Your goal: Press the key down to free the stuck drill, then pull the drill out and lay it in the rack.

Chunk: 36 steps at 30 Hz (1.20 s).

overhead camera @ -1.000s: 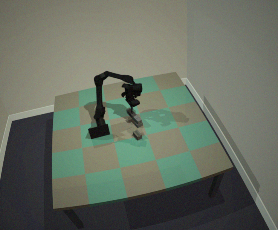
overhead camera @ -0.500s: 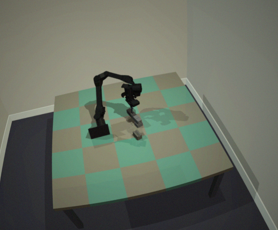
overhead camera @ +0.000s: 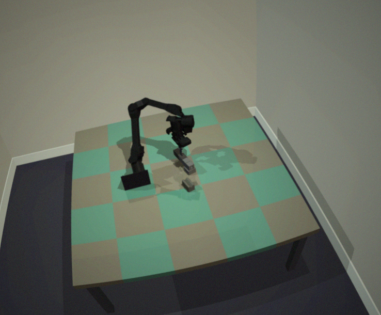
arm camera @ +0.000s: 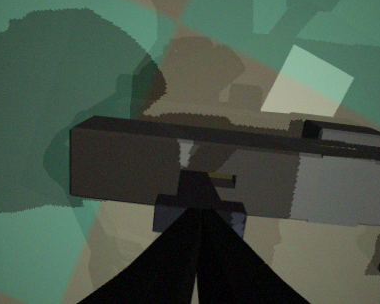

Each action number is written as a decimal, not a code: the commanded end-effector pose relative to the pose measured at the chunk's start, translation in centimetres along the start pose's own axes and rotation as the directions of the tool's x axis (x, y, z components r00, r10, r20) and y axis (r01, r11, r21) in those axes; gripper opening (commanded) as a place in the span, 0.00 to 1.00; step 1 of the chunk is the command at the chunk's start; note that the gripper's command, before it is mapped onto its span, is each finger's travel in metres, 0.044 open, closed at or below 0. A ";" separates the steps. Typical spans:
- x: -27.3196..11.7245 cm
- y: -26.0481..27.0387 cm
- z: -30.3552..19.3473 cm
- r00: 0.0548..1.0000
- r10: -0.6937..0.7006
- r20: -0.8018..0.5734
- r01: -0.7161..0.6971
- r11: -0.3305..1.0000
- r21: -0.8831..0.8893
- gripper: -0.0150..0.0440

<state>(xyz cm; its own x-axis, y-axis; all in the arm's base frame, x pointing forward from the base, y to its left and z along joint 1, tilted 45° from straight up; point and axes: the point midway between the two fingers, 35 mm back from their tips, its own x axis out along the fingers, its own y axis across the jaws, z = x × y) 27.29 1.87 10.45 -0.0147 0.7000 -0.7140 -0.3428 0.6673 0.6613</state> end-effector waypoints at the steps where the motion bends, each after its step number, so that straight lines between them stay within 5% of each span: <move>1: 1.8 0.1 -0.8 0.999 0.025 -0.047 -0.024 1.000 0.012 0.25; 5: 2.1 0.1 -0.8 0.999 0.025 -0.047 -0.024 1.000 0.011 0.25; 17: -5.3 -0.2 0.1 0.999 0.021 -0.026 -0.018 0.995 0.101 0.79; 23: -2.7 -4.4 0.7 1.000 0.016 -0.026 -0.023 0.949 -0.314 1.00; 30: 0.8 -10.7 0.6 0.999 0.016 -0.037 -0.039 0.568 -0.822 1.00; 36: 4.3 -15.5 -0.4 0.999 0.018 -0.045 -0.046 0.066 -0.997 1.00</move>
<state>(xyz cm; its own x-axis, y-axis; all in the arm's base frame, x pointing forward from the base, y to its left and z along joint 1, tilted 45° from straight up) 31.29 -4.19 2.98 -0.0574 0.7070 -0.7049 -0.9680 0.1335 0.2127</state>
